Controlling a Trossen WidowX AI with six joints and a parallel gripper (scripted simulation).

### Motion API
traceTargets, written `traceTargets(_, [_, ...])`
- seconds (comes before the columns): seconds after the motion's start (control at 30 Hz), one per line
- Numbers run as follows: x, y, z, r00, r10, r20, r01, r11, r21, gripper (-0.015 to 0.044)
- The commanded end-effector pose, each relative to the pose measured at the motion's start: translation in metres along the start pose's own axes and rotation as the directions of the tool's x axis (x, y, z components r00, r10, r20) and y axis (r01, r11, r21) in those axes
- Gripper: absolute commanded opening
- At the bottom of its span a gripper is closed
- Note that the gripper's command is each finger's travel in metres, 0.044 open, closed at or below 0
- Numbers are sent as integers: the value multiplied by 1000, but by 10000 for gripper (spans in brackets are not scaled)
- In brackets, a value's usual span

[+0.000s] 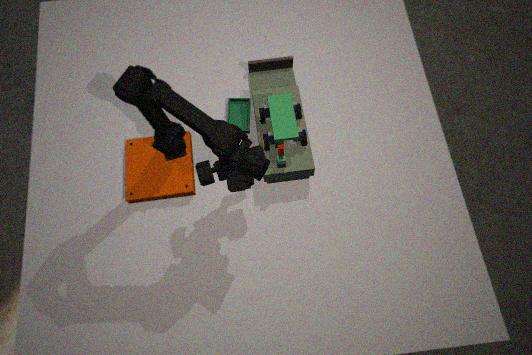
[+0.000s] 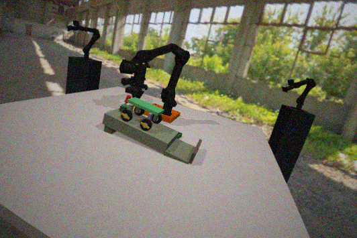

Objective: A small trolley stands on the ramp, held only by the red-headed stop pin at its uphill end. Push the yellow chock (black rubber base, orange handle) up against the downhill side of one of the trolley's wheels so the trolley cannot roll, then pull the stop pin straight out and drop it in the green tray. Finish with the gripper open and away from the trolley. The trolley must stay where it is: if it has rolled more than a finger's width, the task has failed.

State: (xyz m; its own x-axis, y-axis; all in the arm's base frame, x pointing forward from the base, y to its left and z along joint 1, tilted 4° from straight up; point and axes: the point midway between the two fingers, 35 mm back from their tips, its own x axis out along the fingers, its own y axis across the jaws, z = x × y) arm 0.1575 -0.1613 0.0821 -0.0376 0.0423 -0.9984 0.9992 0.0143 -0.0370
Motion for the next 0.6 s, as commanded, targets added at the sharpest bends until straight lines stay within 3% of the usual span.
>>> traceTargets(0.0, [-15,1,1,1000,11,6,-11,1000,-5,0])
traceTargets(0.57, [-63,3,2,1000,11,6,-11,1000,-5,0])
